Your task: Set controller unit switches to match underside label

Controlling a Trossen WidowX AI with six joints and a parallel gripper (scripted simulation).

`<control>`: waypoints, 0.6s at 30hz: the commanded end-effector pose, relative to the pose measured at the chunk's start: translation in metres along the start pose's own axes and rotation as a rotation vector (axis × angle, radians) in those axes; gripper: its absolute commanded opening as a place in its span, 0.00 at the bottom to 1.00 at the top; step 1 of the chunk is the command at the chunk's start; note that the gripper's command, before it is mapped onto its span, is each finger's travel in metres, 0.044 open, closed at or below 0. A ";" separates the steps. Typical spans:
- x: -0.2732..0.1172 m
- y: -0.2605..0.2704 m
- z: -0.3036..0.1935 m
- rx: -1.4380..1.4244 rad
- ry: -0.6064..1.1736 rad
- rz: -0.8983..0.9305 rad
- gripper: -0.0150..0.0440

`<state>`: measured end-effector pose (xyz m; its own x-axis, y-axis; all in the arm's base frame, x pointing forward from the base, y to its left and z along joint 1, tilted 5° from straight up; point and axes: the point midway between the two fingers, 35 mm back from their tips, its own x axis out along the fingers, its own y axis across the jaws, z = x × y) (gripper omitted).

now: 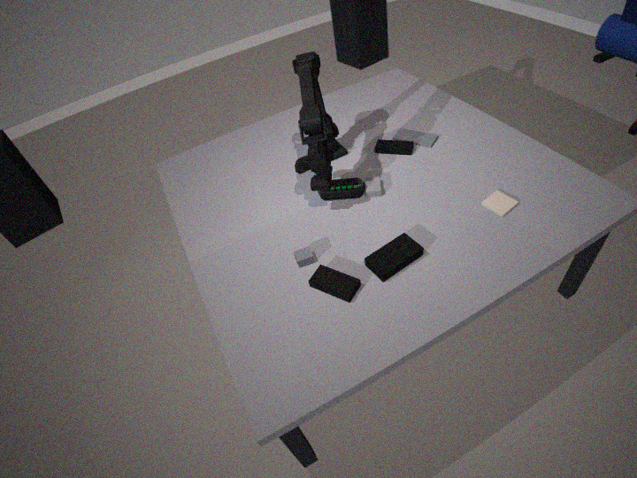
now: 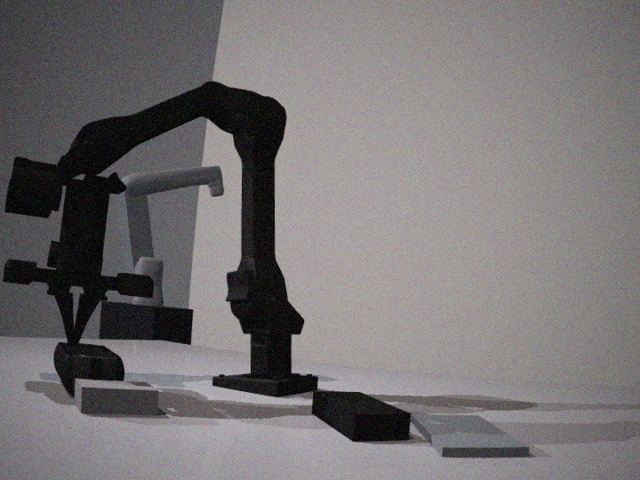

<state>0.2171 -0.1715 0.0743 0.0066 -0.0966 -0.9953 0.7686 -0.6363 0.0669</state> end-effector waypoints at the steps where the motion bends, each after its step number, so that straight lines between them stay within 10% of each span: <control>1: 0.003 -0.002 0.000 -0.004 0.003 -0.006 0.25; 18: -0.042 -0.001 0.000 -0.004 0.003 -0.005 0.25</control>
<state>0.2179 -0.1687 0.1154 0.0153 -0.1020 -0.9947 0.7729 -0.6299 0.0765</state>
